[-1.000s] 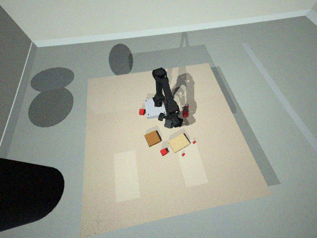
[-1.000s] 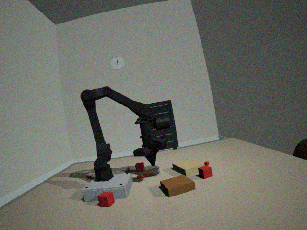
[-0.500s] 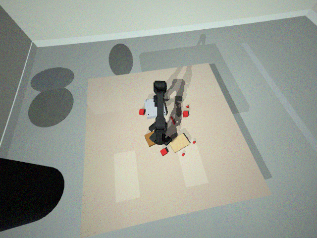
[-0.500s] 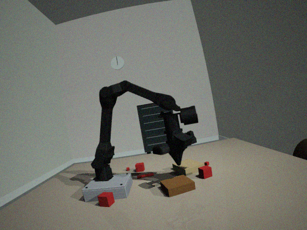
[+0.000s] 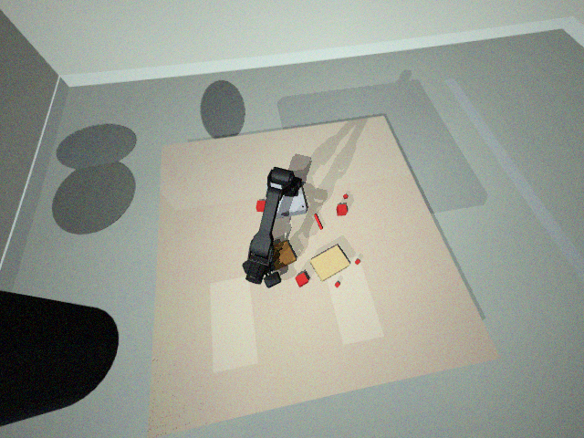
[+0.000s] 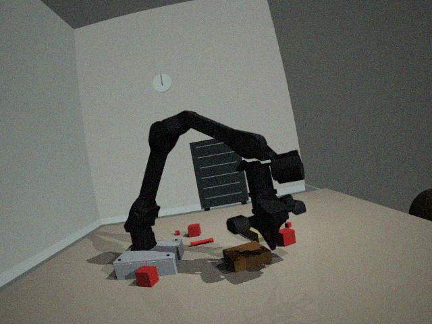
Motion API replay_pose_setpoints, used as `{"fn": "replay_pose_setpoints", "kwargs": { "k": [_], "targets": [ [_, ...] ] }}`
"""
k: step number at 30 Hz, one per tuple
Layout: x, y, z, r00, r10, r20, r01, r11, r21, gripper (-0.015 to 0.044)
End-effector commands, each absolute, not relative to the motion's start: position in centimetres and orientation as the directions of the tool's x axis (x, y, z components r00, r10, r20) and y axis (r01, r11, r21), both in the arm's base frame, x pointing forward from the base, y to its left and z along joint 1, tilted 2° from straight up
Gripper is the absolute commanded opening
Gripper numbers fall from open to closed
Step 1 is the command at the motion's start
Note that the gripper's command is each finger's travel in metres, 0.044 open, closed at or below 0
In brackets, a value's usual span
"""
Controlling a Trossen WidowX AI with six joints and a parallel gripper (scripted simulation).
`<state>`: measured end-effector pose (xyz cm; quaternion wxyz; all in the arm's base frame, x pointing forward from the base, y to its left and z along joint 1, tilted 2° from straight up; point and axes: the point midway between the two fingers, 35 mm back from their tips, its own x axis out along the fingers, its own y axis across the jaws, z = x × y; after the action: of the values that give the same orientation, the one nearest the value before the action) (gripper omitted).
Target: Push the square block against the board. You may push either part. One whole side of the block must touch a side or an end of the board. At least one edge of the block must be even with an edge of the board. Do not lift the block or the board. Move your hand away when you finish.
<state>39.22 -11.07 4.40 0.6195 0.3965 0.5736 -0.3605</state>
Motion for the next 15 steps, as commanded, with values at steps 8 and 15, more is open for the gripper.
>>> {"fn": "replay_pose_setpoints", "kwargs": {
  "k": [8,15],
  "targets": [
    [38.8,-10.6,0.5,0.048,0.016,-0.999,0.904,0.424,0.050,0.0000],
    [38.5,-9.6,0.5,0.047,0.017,-0.999,0.904,0.424,0.050,0.0000]
  ]
}}
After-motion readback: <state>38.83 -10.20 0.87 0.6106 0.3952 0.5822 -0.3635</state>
